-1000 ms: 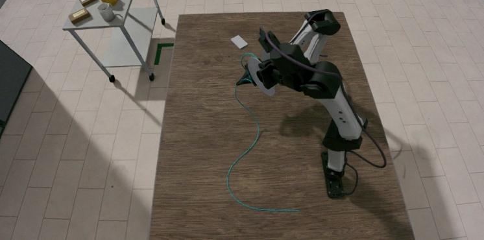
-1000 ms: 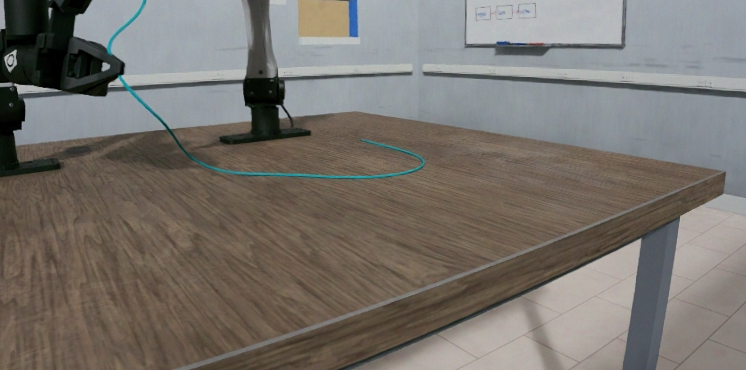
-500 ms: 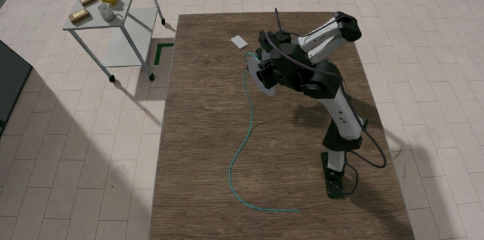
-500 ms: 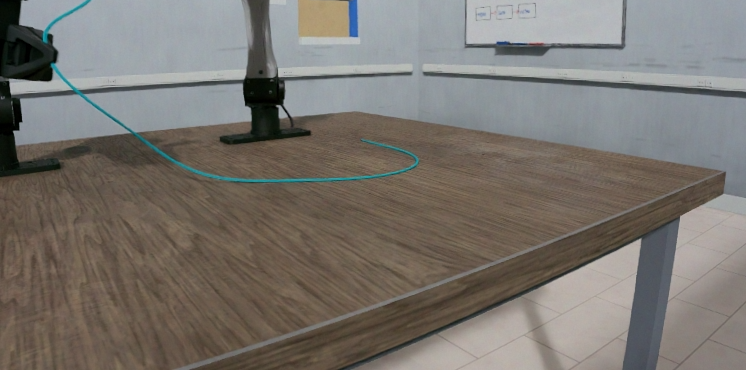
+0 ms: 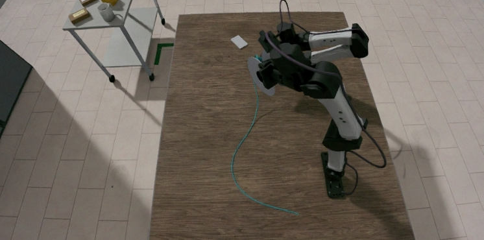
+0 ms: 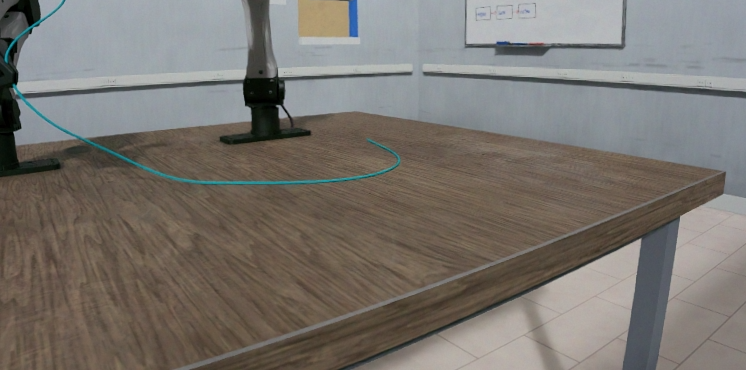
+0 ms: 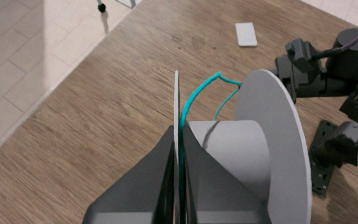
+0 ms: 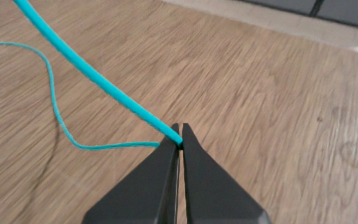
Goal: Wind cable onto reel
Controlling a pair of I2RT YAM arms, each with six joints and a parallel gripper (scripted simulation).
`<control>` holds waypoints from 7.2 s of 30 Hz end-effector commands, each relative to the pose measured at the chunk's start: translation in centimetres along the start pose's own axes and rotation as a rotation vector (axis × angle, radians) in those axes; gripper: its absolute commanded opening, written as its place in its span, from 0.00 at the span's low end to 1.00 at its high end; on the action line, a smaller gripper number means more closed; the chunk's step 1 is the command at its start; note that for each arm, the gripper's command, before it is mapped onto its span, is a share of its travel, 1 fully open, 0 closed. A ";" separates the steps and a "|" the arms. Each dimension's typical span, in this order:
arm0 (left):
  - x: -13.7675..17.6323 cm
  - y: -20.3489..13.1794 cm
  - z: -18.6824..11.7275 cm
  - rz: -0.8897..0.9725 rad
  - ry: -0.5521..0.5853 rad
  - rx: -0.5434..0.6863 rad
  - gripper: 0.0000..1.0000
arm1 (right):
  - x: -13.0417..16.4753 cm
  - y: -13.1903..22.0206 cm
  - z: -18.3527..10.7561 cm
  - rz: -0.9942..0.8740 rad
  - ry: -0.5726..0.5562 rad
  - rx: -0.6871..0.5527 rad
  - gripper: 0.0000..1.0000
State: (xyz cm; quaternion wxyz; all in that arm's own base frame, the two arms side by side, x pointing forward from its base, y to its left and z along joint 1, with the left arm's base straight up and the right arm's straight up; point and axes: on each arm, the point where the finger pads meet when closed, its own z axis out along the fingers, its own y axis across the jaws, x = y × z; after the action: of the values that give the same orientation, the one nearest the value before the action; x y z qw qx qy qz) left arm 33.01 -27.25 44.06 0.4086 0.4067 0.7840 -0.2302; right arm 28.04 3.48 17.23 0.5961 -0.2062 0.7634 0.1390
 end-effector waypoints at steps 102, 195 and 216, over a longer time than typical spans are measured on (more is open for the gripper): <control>-1.4 0.2 -0.5 0.011 -0.057 -0.006 0.00 | 2.6 16.8 -0.9 0.020 0.235 -0.080 0.00; -1.9 0.7 -0.5 0.029 -0.075 -0.028 0.00 | -29.0 32.7 -9.6 0.031 -0.254 -0.077 0.00; -1.7 0.6 -0.6 0.027 -0.066 -0.026 0.00 | -34.9 24.2 -9.9 0.045 -0.263 -0.079 0.00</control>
State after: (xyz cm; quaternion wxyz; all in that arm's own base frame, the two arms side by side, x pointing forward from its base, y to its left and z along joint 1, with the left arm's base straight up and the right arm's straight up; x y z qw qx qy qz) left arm 32.47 -27.11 44.77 0.4141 0.4065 0.7796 -0.2356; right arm 14.90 26.88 50.71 0.6822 -0.1953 0.6825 0.1748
